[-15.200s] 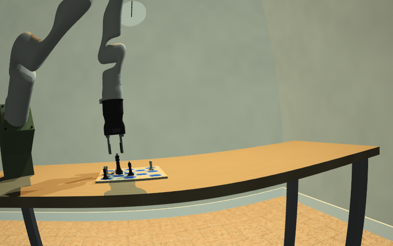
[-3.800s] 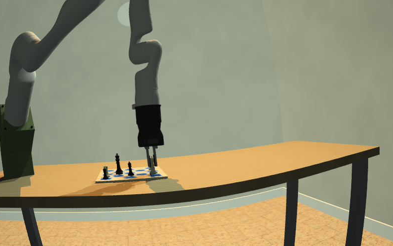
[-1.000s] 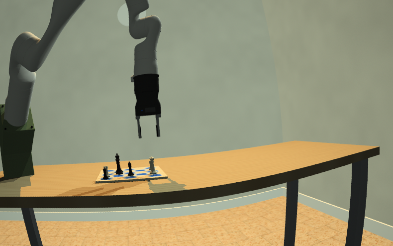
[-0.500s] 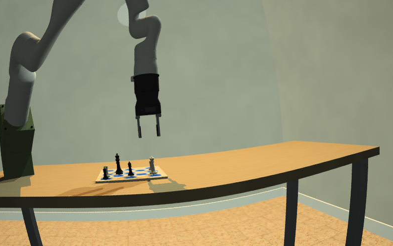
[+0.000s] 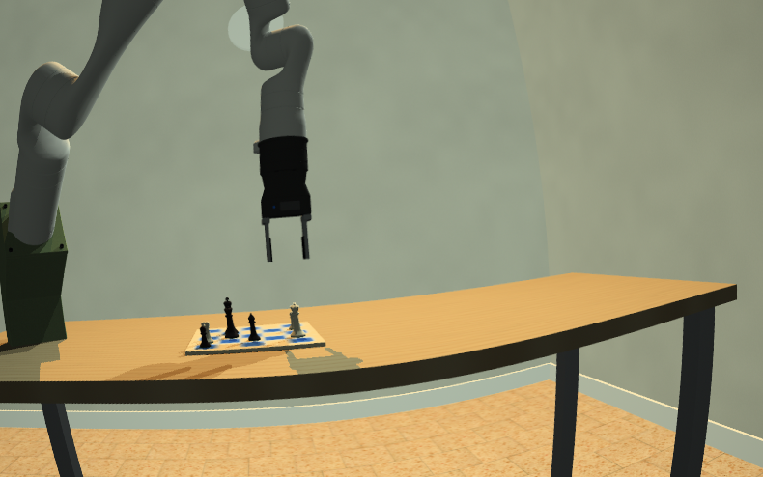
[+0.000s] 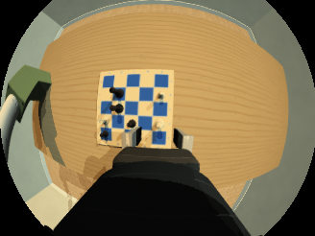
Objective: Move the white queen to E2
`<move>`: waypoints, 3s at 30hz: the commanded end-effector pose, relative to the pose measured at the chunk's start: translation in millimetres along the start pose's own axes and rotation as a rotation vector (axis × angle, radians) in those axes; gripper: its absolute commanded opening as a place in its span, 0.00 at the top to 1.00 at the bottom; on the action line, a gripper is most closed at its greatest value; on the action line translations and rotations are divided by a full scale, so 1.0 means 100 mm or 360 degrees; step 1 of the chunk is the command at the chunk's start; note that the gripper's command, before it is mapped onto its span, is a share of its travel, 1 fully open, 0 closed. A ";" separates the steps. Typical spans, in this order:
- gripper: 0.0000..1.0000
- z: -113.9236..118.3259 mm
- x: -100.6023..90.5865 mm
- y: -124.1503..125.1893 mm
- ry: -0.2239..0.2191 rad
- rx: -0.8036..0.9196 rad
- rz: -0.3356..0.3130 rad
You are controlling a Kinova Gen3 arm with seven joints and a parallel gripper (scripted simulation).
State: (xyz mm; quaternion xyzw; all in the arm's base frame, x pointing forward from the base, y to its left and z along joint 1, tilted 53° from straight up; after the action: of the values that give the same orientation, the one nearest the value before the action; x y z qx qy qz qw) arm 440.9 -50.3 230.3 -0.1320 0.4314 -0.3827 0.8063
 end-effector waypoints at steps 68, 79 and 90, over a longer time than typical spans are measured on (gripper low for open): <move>0.00 0.01 -0.56 0.04 -0.0011 -0.0004 0.0024; 0.00 0.01 -0.56 0.04 -0.0011 -0.0004 0.0024; 0.00 0.01 -0.56 0.04 -0.0011 -0.0004 0.0024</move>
State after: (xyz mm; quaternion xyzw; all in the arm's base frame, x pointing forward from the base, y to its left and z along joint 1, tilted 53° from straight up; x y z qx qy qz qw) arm 424.7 -7.3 262.3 -0.1308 0.4302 -0.3761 0.8102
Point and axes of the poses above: the point where the finger pads meet when closed, its own x axis out along the fingers, its own z axis across the jaws, y = z × x, the point moved 3 cm from there along -x, back along the fingers, and after that the axes turned 13 degrees about x, right-handed, at the moved point
